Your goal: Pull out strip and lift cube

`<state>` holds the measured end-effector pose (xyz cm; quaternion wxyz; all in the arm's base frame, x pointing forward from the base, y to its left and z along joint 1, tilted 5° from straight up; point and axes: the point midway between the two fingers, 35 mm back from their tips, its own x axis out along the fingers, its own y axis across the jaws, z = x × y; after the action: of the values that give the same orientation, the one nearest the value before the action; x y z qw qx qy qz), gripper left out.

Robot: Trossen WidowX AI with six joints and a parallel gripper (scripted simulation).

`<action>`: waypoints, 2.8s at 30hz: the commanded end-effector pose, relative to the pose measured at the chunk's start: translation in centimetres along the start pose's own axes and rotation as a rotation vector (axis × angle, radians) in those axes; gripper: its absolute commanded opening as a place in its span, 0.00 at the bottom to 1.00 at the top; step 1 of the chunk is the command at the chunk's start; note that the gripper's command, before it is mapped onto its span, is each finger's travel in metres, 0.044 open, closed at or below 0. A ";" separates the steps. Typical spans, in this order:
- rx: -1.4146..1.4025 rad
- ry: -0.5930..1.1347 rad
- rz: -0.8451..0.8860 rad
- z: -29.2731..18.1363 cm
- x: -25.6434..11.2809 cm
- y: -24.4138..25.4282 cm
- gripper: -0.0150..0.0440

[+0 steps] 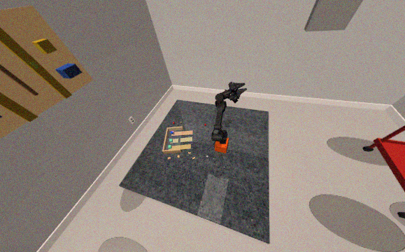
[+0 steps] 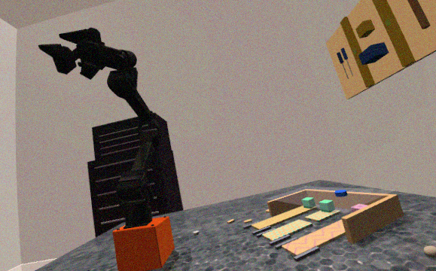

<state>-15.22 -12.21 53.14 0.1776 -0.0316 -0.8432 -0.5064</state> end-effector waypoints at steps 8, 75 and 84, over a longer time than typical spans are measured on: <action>-0.243 0.369 -0.049 -6.9 -3.8 -4.6 0.93; -0.691 2.903 1.664 8.6 -60.0 -19.6 0.58; -1.025 3.071 1.909 5.1 -64.1 -24.2 0.25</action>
<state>36.91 -9.89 10.81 -0.8669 0.0423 -0.4964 0.0171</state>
